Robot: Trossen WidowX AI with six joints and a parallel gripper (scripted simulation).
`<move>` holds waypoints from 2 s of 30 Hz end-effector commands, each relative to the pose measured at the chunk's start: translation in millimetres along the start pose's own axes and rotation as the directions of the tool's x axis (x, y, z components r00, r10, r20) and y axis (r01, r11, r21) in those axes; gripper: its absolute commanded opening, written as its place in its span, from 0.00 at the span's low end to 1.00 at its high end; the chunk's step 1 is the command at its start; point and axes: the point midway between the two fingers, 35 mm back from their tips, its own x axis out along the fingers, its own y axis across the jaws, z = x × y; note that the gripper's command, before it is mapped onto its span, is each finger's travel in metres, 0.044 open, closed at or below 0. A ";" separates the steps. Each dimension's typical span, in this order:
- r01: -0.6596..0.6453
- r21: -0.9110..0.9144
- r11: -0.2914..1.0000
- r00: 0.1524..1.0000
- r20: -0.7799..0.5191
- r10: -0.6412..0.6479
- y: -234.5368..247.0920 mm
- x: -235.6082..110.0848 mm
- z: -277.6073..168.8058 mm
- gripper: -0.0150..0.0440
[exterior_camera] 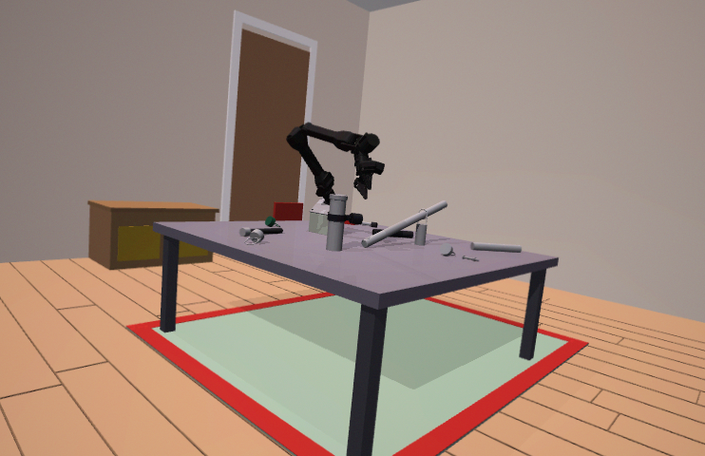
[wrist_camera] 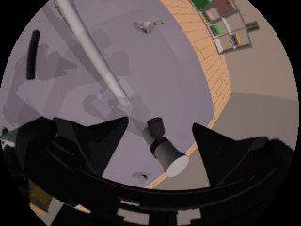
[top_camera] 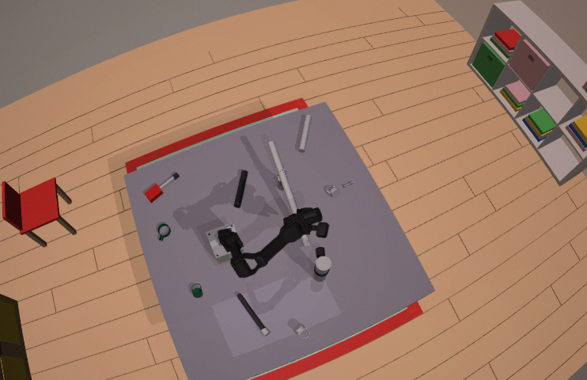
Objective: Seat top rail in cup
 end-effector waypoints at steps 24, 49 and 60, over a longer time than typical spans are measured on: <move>0.029 -0.295 0.955 0.999 -0.023 -0.037 5.2 59.4 -48.4 1.00; 0.028 -0.294 0.955 0.999 -0.023 -0.037 2.1 97.5 -48.1 1.00; 0.030 -0.295 0.955 0.999 -0.024 -0.039 1.9 115.1 -49.4 1.00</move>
